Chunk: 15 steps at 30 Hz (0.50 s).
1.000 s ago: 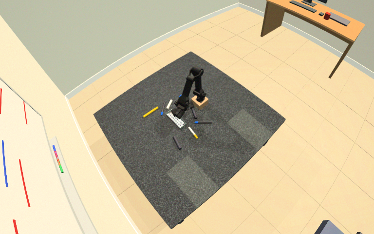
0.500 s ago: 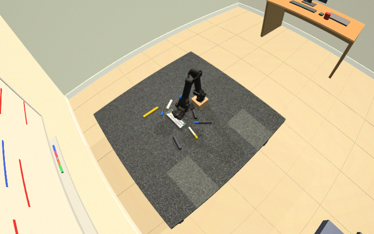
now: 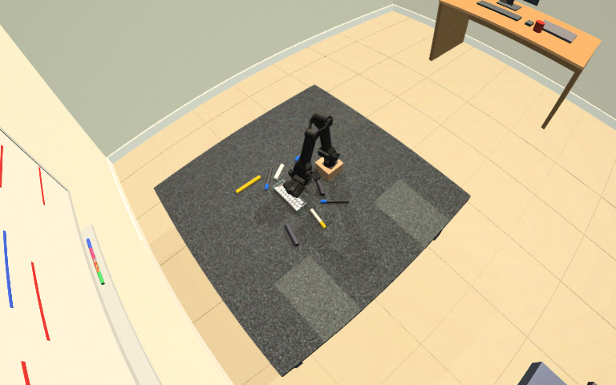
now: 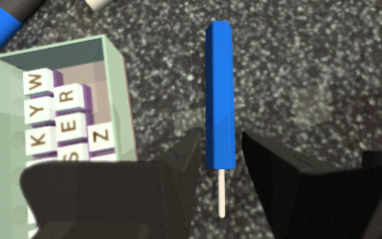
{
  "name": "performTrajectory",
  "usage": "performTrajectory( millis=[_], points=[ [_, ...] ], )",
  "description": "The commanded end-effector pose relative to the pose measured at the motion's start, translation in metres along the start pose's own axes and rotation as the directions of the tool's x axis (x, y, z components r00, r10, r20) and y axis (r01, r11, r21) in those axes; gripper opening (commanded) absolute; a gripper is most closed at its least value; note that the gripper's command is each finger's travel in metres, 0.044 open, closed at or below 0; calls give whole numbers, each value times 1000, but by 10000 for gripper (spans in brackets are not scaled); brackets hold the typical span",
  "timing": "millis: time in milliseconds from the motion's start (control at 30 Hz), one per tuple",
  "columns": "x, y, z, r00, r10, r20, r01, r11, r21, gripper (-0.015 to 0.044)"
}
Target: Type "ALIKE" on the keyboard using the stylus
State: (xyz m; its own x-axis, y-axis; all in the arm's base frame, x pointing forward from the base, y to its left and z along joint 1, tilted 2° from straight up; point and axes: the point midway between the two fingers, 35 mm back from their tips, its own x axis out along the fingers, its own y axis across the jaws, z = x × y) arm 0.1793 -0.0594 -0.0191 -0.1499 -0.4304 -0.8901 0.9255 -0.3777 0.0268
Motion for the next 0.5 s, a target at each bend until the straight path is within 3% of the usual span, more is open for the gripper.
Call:
performTrajectory(
  millis=[0,300,467],
  points=[
    [0,0,0,1000,0,0,0,1000,0,150],
    [-49,0,29,1000,0,4,0,1000,0,150],
    [-51,0,30,1000,0,5,0,1000,0,150]
  ],
)
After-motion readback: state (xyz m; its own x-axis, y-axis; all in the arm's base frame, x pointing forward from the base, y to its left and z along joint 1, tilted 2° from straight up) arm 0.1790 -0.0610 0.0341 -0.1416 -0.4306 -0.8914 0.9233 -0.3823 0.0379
